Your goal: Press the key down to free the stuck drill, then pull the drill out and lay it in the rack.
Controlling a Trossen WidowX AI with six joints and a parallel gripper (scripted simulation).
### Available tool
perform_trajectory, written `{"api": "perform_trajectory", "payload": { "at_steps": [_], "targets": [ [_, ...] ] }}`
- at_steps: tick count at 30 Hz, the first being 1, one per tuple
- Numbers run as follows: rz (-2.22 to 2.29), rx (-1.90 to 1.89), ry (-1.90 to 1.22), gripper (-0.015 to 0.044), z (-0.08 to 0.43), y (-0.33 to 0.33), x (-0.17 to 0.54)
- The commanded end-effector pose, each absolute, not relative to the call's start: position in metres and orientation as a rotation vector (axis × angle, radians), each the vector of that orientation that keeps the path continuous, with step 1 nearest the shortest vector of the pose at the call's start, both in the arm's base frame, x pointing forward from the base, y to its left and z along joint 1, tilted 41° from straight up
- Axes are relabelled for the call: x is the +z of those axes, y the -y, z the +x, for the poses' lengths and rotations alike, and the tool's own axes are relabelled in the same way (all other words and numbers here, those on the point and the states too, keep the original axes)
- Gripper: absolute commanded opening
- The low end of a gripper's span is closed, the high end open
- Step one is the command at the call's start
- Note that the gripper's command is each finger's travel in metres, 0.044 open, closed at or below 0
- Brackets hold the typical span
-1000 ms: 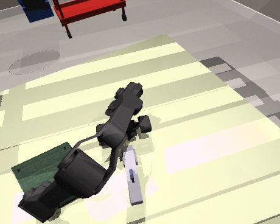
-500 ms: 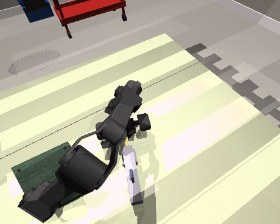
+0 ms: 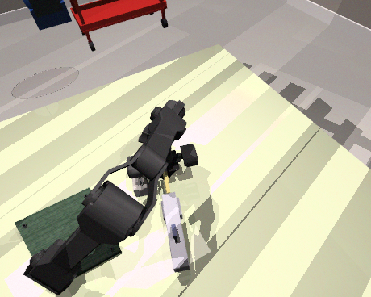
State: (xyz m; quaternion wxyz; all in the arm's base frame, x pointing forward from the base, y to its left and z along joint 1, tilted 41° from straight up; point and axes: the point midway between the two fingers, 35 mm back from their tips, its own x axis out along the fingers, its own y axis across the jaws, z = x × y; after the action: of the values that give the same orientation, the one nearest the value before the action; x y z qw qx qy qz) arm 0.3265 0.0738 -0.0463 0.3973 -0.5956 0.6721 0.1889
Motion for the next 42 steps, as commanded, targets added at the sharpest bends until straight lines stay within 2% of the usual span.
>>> {"api": "perform_trajectory", "payload": {
  "at_steps": [1,42],
  "targets": [
    [-1.502,0.475,-1.700,0.0000,0.329,-0.079,-0.049],
    [-1.500,0.476,-1.699,0.0000,0.337,-0.109,-0.060]
  ]
}}
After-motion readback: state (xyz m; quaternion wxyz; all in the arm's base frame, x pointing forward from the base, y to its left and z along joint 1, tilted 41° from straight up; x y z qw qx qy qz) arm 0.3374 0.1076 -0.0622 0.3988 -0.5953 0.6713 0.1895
